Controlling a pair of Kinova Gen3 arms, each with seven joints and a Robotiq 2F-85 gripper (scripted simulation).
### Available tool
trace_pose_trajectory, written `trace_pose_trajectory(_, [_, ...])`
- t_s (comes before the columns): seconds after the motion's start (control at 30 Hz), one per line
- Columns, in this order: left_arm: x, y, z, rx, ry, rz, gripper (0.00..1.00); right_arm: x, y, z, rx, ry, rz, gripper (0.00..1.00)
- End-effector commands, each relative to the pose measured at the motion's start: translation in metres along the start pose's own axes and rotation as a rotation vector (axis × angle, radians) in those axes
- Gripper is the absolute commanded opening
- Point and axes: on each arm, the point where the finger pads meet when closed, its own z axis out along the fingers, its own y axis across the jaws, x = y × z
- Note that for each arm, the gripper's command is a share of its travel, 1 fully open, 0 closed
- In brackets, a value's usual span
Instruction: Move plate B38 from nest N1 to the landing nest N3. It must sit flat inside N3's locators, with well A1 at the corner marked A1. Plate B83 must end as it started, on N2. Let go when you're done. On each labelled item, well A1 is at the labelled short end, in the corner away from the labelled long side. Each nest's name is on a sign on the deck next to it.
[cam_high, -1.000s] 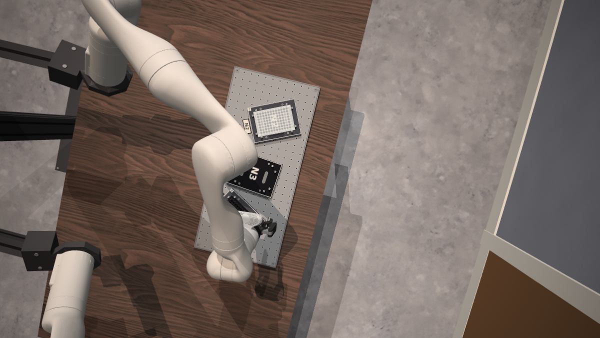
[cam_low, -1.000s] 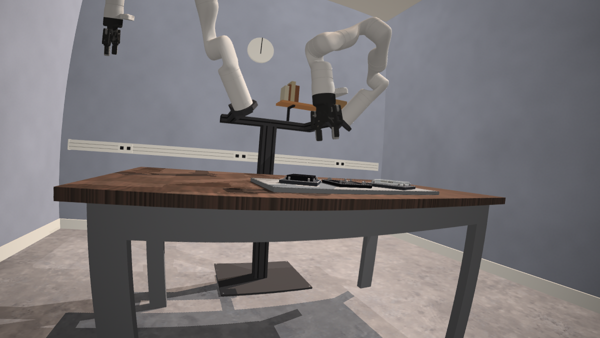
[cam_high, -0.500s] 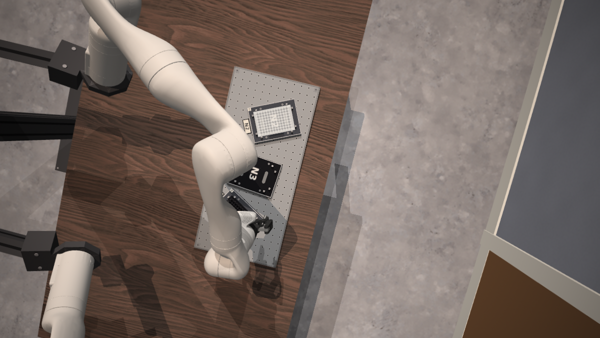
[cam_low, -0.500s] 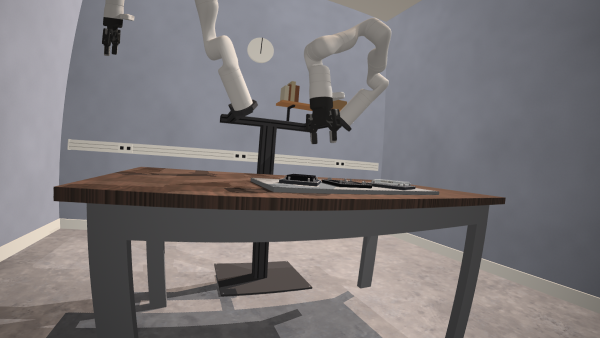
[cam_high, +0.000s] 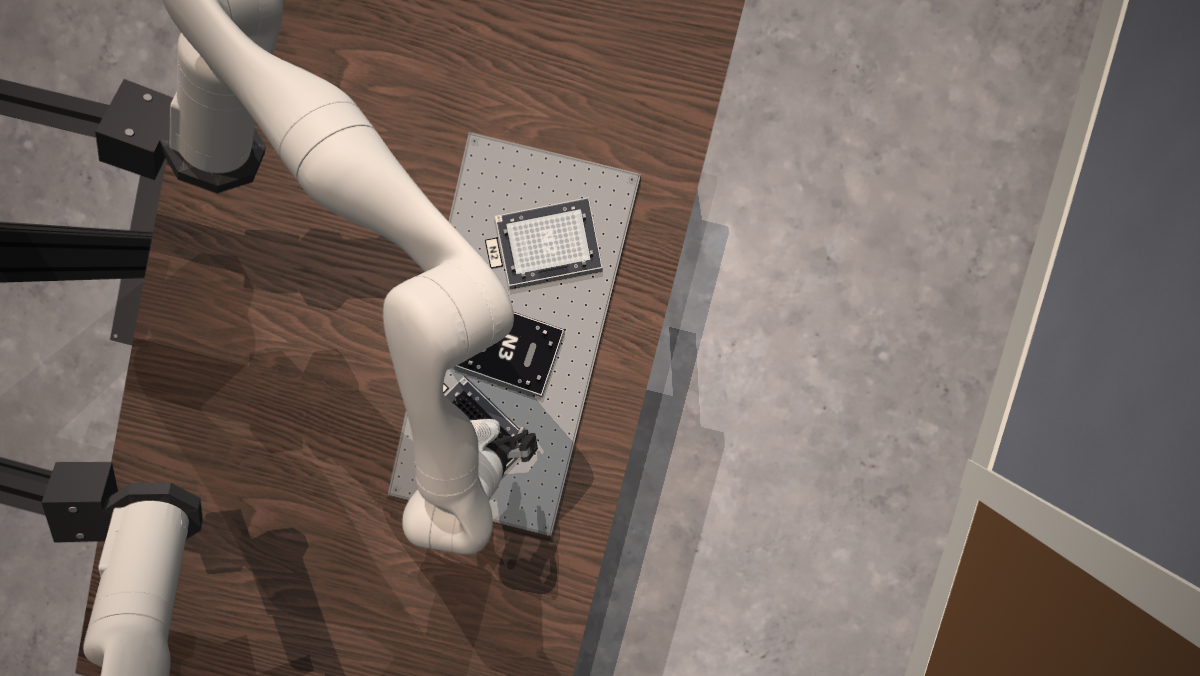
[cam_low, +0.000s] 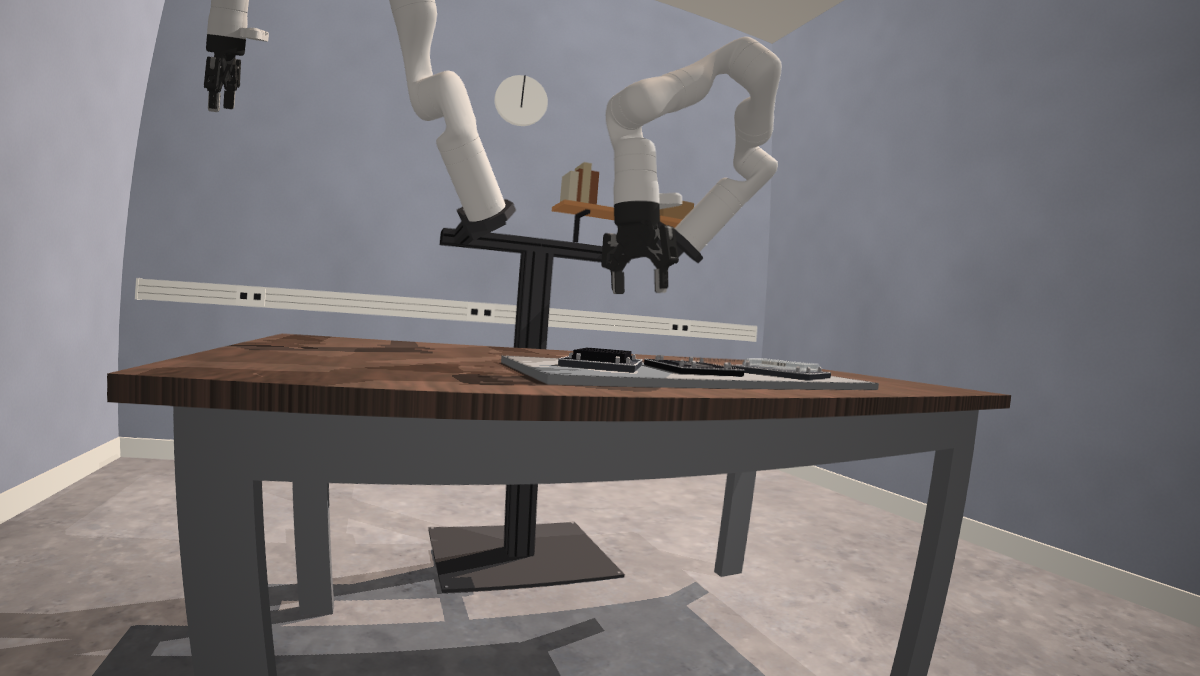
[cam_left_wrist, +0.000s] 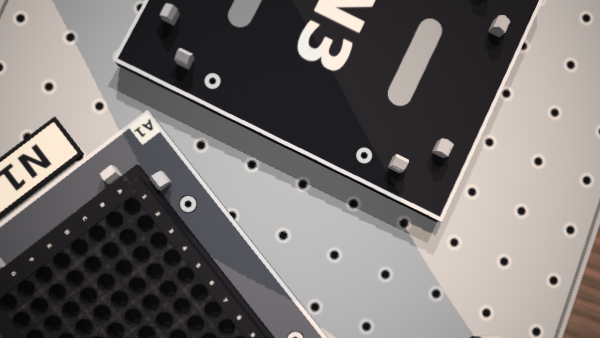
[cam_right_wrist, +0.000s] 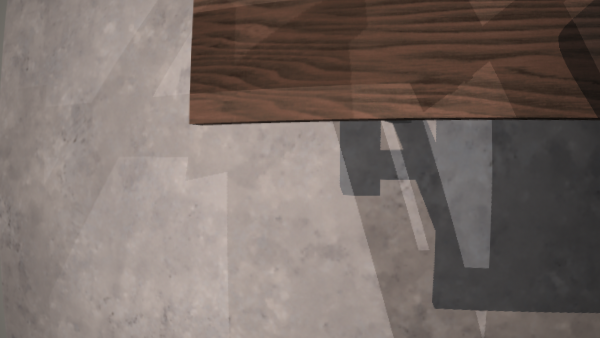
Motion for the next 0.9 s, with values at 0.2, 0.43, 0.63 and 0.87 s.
trace_pose_trajectory(0.2, [-0.001,-0.010,0.010,0.010,-0.015,-0.091,1.000,0.000,-0.002,-0.002,0.003,-0.002,0.001,1.000])
trace_pose_trajectory(0.43, [-0.003,-0.015,0.014,0.012,-0.023,-0.139,1.000,0.000,-0.002,-0.002,0.003,-0.002,0.001,1.000])
trace_pose_trajectory(0.63, [-0.004,-0.022,0.018,0.018,-0.032,-0.197,1.000,0.000,-0.002,-0.002,0.003,-0.002,0.001,1.000])
trace_pose_trajectory(0.87, [-0.005,-0.029,0.024,0.025,-0.041,-0.265,1.000,0.000,-0.002,-0.002,0.003,-0.002,0.001,1.000])
